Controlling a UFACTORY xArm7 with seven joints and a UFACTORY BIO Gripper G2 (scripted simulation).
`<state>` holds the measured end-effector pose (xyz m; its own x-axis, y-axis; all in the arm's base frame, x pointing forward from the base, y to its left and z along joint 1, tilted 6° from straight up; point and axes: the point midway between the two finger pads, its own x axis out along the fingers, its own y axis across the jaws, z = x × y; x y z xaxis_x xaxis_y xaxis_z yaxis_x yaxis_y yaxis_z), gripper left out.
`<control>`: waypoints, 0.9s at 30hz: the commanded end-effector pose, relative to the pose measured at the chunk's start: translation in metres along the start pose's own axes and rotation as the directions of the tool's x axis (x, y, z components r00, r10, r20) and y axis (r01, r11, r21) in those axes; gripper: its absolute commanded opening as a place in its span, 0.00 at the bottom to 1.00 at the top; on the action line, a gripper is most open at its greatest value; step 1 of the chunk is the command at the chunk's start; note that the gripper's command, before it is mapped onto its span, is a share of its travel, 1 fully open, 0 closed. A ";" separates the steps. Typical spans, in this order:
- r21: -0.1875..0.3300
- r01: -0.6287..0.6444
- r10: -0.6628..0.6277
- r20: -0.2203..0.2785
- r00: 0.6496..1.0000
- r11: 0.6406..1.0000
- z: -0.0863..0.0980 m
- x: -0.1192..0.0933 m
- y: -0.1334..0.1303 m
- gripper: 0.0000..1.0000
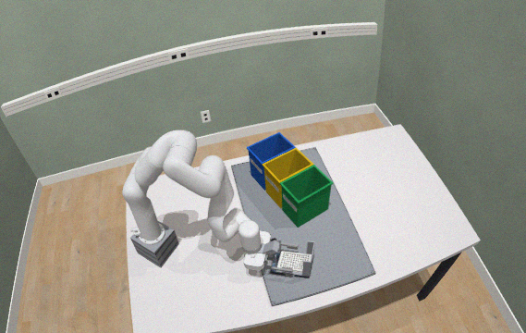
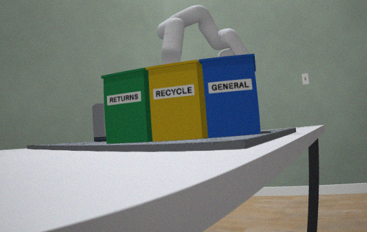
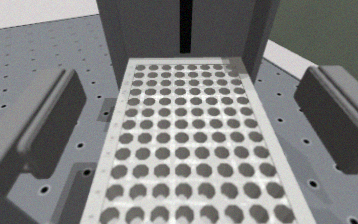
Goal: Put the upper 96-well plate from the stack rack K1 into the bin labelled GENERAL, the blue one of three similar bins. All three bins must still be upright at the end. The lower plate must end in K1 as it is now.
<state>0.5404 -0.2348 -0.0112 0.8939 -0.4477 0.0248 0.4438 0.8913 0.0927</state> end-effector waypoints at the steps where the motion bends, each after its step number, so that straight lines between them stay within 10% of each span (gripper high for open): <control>1: 0.000 0.000 0.000 0.003 1.000 1.000 -0.001 0.001 0.000 0.37; 27: 0.000 0.000 0.000 0.003 1.000 1.000 -0.016 0.001 0.000 0.37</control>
<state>0.5414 -0.2337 -0.0264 0.8939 -0.4477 0.0248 0.4438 0.8913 0.0927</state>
